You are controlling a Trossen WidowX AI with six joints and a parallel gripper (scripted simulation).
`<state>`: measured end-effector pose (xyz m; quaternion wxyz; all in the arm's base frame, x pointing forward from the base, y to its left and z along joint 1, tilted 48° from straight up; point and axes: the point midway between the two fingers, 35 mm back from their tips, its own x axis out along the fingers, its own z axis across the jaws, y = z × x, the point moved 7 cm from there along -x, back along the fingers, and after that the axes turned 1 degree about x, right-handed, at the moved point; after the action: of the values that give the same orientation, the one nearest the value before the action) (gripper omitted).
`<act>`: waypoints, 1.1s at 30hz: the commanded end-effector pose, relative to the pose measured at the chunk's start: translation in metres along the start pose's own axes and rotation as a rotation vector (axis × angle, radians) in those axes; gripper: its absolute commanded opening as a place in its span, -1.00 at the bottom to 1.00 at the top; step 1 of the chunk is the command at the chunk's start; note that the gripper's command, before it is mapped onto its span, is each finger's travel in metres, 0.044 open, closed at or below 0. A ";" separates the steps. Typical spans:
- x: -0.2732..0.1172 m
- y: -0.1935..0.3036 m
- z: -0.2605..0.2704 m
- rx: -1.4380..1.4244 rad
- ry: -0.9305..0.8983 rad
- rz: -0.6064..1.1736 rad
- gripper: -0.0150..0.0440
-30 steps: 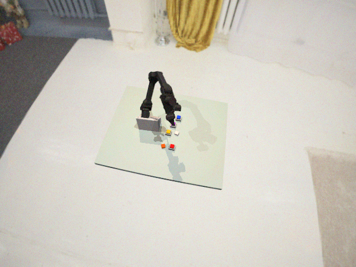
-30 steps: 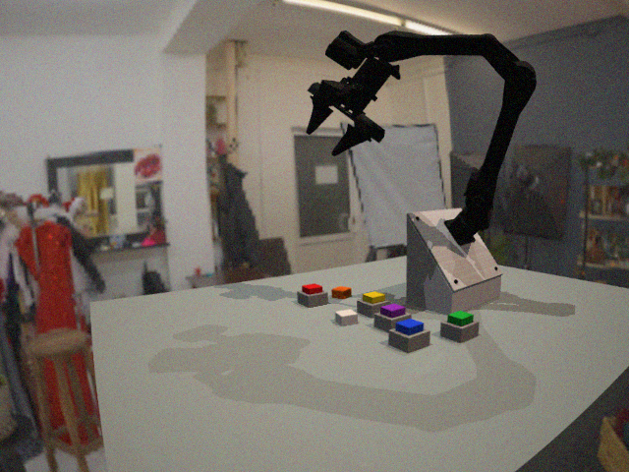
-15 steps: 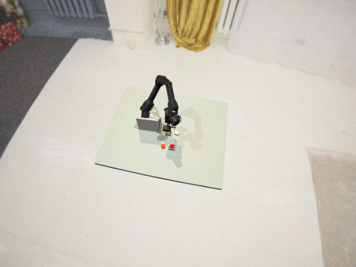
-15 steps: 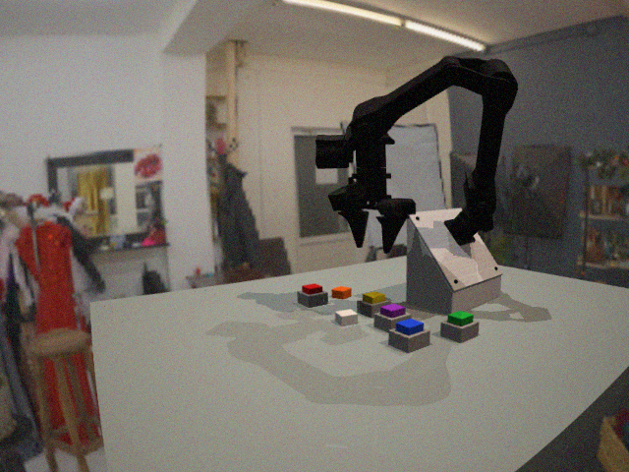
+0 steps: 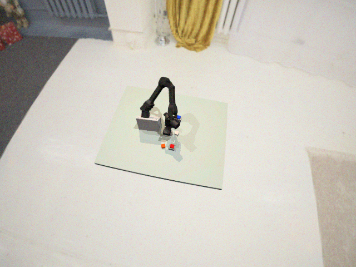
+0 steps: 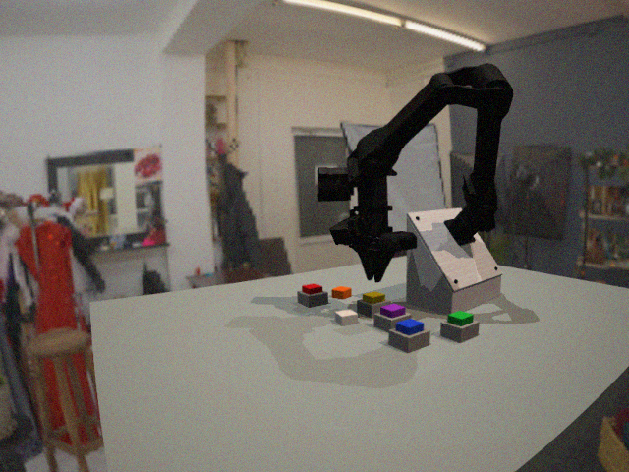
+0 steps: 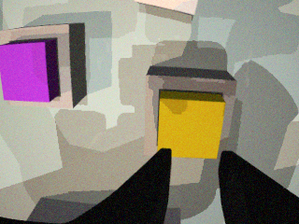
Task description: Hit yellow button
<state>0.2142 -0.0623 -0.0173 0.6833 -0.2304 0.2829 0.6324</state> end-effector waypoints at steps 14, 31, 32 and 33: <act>0.013 0.000 0.000 0.006 -0.002 -0.002 -0.42; 0.035 0.000 0.001 0.006 -0.005 -0.002 -0.42; 0.035 0.000 0.001 0.006 -0.005 -0.002 -0.42; 0.035 0.000 0.001 0.006 -0.005 -0.002 -0.42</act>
<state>0.2174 -0.0381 -0.0396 0.6848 -0.2336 0.2810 0.6305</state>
